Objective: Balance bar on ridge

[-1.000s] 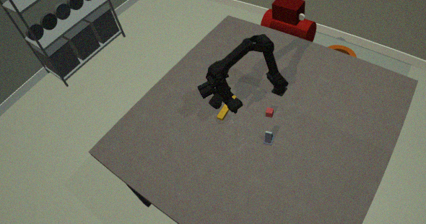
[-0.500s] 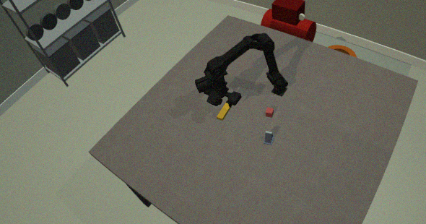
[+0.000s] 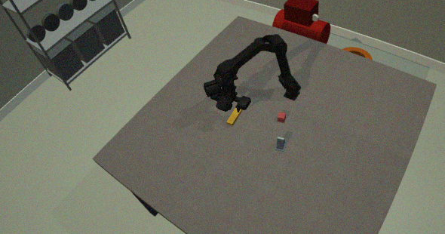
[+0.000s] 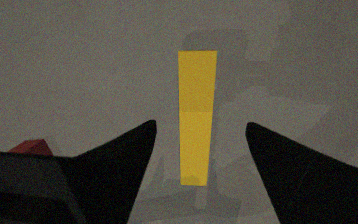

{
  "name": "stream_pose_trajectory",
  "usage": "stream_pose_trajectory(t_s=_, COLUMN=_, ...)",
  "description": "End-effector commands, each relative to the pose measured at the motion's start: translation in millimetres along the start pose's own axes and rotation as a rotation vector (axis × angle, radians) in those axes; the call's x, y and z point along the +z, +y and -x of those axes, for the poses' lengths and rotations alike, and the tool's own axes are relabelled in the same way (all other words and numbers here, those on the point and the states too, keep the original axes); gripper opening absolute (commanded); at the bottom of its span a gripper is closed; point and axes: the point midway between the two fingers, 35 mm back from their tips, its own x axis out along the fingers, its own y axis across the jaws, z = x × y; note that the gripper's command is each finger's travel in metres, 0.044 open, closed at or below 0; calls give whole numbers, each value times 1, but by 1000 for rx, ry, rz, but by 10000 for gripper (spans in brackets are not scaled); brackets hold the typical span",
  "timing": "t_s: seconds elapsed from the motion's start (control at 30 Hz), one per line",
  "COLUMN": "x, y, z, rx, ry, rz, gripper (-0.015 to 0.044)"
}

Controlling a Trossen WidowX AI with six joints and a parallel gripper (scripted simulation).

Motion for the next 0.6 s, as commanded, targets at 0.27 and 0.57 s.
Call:
stream_pose_trajectory(t_s=0.27, x=-3, y=2, z=-30, rx=9, ry=13, rz=7, gripper=315)
stream_pose_trajectory(t_s=0.57, x=-3, y=1, z=-42, rx=9, ry=13, rz=7, gripper=315)
